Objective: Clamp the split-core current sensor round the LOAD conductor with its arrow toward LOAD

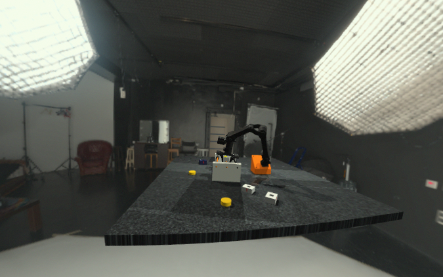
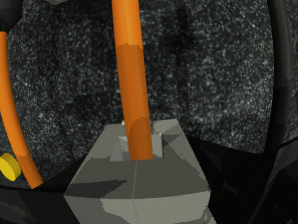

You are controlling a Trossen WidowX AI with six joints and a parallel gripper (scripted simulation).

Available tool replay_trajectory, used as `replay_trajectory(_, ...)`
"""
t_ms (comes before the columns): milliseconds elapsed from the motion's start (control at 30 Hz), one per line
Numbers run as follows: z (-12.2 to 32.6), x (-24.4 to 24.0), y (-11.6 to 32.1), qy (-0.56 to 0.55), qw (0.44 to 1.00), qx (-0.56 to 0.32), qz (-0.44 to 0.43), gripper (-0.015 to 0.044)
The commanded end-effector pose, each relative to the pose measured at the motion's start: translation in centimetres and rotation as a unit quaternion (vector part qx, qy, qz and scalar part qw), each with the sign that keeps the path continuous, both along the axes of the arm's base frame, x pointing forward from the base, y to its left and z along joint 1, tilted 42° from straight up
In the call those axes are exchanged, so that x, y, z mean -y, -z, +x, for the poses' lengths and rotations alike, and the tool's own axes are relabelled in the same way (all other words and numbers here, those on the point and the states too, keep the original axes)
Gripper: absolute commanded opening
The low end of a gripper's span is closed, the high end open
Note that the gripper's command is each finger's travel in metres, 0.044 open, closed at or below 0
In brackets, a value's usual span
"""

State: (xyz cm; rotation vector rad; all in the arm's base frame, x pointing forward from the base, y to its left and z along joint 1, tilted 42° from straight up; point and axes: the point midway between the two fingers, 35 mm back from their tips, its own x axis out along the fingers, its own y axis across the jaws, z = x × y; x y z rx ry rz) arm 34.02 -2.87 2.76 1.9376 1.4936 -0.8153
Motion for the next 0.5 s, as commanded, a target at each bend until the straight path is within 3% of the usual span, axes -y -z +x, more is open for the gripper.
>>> replay_trajectory(0,-0.07,0.09,-0.1,0.01,1.0,0.007,0.0,0.0)
replay_trajectory(467,0.02,0.05,-0.02,0.008,1.0,0.009,-0.002,0.0)
